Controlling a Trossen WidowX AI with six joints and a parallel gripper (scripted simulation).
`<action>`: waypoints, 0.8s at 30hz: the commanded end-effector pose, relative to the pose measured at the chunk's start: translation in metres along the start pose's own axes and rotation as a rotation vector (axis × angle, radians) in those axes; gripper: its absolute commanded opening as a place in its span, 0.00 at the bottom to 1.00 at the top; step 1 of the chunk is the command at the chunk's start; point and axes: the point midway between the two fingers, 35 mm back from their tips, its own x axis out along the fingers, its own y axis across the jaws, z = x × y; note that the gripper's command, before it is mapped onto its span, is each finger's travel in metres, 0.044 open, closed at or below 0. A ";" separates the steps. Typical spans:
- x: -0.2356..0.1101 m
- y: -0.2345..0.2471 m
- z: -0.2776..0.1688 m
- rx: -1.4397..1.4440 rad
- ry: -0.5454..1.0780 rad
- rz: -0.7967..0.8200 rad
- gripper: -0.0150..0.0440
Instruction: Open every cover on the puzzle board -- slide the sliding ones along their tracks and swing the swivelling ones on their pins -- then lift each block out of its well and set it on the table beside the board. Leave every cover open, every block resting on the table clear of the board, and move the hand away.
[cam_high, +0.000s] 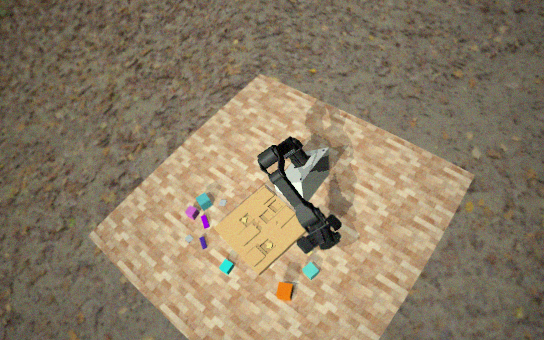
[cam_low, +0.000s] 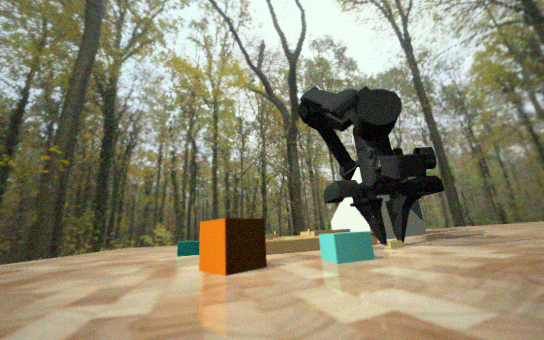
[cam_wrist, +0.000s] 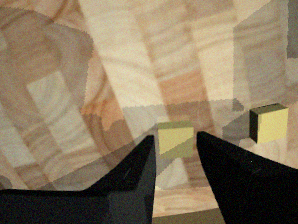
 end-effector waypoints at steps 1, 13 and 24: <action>0.000 0.000 0.000 0.001 0.000 0.001 0.61; -0.009 0.001 0.002 0.009 -0.014 0.008 1.00; -0.040 0.000 0.003 0.002 -0.010 0.004 1.00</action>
